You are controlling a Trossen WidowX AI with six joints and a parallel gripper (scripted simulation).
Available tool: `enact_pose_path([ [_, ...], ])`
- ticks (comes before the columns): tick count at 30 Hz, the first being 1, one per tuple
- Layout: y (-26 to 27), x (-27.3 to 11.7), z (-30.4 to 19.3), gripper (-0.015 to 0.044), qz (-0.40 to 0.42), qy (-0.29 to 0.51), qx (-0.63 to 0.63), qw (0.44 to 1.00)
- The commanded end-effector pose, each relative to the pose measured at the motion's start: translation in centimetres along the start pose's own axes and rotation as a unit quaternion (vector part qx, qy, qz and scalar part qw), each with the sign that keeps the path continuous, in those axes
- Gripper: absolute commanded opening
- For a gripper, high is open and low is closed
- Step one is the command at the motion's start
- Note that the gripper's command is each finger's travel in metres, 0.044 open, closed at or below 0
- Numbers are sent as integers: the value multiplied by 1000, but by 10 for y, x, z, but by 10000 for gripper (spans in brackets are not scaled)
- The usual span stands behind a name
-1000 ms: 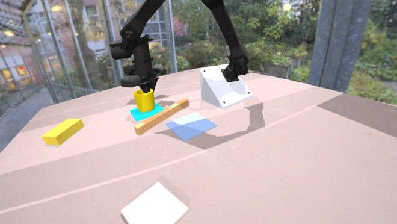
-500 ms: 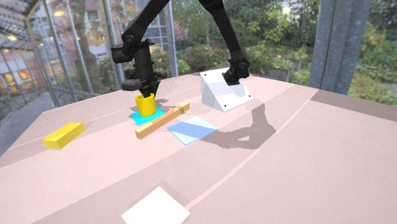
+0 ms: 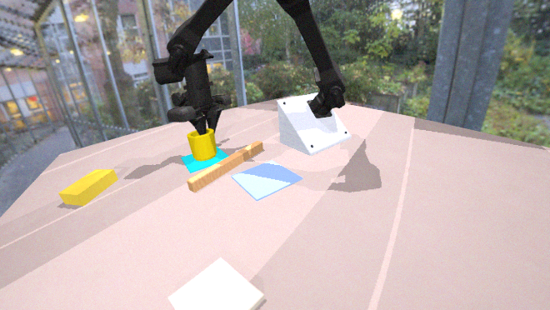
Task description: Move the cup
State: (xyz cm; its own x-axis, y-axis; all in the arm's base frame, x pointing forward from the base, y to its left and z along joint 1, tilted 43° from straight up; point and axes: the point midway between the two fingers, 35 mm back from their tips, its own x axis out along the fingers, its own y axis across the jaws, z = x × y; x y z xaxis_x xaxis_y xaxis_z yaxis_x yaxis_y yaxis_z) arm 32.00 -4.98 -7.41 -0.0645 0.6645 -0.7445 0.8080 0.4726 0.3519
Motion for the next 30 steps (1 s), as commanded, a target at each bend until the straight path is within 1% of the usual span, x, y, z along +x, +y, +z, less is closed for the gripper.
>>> enact_pose_path([
  [1,0,-8,1,147,-1,-2,-2,1000],
  [26,2,-43,0,147,0,-1,0,1000],
  [30,2,-39,0,252,1,0,2,1000],
])
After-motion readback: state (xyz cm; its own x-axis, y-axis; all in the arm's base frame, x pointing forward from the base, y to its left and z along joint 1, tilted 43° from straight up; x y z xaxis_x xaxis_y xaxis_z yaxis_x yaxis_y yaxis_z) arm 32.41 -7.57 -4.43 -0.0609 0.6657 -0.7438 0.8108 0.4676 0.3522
